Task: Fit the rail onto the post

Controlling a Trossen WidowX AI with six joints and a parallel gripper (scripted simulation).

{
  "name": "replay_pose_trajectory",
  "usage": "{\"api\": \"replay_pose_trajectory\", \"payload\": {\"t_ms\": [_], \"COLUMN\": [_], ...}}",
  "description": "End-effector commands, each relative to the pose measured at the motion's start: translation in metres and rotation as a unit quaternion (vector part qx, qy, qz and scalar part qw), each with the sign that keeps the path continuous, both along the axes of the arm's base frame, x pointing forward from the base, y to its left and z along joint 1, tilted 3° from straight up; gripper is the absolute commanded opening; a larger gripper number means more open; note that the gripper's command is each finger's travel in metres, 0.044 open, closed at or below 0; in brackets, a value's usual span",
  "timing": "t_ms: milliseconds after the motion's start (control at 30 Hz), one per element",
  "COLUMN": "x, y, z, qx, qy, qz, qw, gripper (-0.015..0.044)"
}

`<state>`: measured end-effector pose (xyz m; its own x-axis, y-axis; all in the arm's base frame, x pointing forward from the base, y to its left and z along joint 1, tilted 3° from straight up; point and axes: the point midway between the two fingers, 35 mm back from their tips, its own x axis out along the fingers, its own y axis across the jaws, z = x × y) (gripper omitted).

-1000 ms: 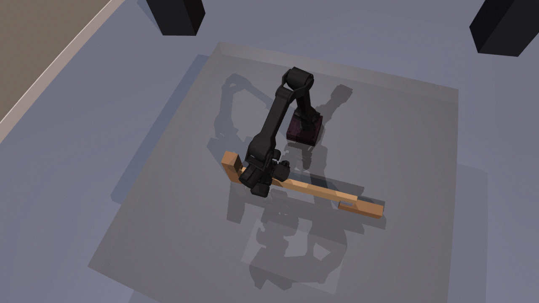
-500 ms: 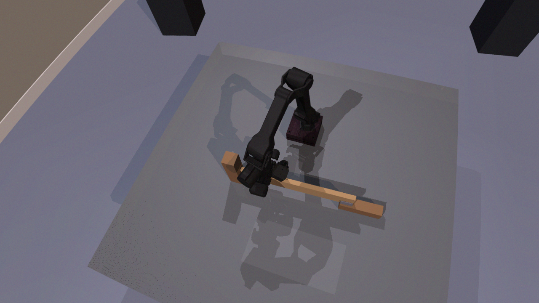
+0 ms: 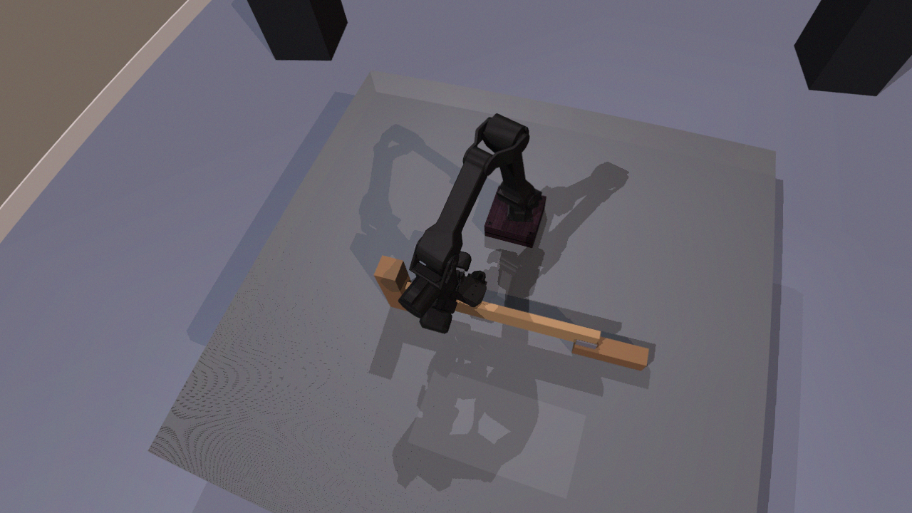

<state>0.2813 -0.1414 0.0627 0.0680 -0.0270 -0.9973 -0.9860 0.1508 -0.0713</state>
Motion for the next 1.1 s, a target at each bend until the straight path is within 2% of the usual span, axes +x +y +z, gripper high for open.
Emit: {"api": "replay_pose_trajectory", "payload": {"t_ms": [0, 200, 767, 900, 1067], "x": [0.001, 0.0, 0.0, 0.0, 0.002], "y": [-0.002, -0.004, -0.002, 0.0, 0.029], "z": [0.002, 0.002, 0.0, 0.002, 0.03], "qx": [-0.001, -0.001, 0.0, 0.0, 0.0], "qy": [-0.002, -0.002, 0.0, 0.0, -0.002], "qz": [0.0, 0.0, 0.0, 0.0, 0.0], "qw": [1.0, 1.0, 1.0, 1.0, 1.0], "gripper": [0.0, 0.0, 0.044, 0.044, 0.044]}}
